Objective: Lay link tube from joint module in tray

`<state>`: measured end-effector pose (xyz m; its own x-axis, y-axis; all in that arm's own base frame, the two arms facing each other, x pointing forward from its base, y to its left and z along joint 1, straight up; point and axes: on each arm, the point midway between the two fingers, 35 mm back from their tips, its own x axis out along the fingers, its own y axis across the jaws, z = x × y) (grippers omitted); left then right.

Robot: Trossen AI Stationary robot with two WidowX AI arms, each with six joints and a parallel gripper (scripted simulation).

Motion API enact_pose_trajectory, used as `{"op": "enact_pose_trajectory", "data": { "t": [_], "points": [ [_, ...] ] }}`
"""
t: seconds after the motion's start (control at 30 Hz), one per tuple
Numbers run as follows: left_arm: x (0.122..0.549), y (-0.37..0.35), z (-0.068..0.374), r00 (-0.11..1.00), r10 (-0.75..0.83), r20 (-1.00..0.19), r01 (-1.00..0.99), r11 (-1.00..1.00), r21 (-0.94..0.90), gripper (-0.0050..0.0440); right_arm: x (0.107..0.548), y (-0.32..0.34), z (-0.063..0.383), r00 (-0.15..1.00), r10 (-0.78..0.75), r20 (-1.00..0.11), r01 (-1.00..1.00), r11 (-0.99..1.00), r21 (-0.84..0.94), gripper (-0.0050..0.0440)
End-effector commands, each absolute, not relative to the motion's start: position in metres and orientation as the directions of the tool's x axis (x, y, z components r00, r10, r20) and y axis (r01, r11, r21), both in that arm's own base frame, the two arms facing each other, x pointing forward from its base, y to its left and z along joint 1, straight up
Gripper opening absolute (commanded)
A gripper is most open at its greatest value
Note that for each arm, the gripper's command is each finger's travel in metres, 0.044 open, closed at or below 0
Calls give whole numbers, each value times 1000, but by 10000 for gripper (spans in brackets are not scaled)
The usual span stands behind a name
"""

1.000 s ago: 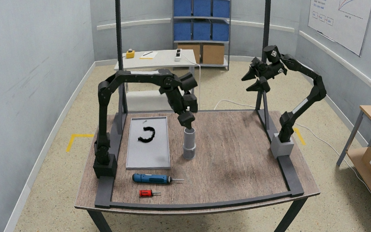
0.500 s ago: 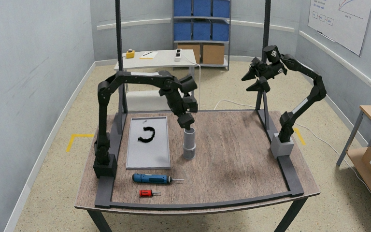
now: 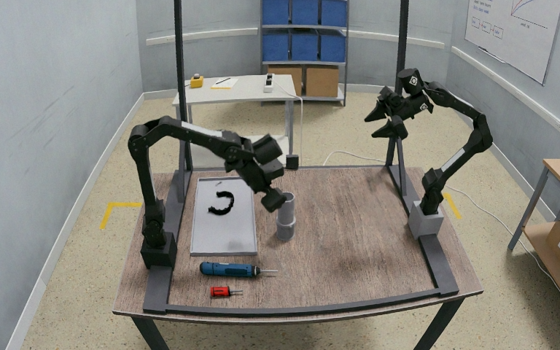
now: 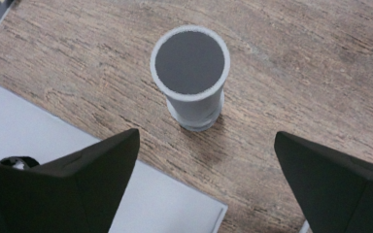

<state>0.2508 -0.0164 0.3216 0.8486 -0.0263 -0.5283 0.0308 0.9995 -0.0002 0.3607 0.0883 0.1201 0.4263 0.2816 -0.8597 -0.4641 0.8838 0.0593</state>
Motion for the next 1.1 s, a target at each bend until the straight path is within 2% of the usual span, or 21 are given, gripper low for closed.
{"op": "enact_pose_trajectory", "data": {
  "t": [0.0, 0.47, 0.53, 0.7, 1.07],
  "points": [
    [250, -16, 326, 854, -26, -519, 29, 1000, -1, 440, 360, 84, 125, 508, 356, -785, -520, 853, 50, 354],
    [250, -16, 326, 854, -26, -519, 29, 1000, -1, 440, 339, 62, 73, 541, 579, -610, -689, 721, 74, 354],
    [250, -16, 326, 854, -26, -519, 29, 1000, -1, 440, 339, 62, 73, 541, 579, -610, -689, 721, 74, 354],
    [250, -16, 326, 854, -26, -519, 29, 1000, -1, 440, 345, 56, 74, 583, 623, -521, -726, 687, 8, 354],
    [250, -16, 326, 854, -26, -519, 29, 1000, -1, 440, 353, 56, 80, 595, 639, -488, -739, 673, -19, 354]
  ]
}}
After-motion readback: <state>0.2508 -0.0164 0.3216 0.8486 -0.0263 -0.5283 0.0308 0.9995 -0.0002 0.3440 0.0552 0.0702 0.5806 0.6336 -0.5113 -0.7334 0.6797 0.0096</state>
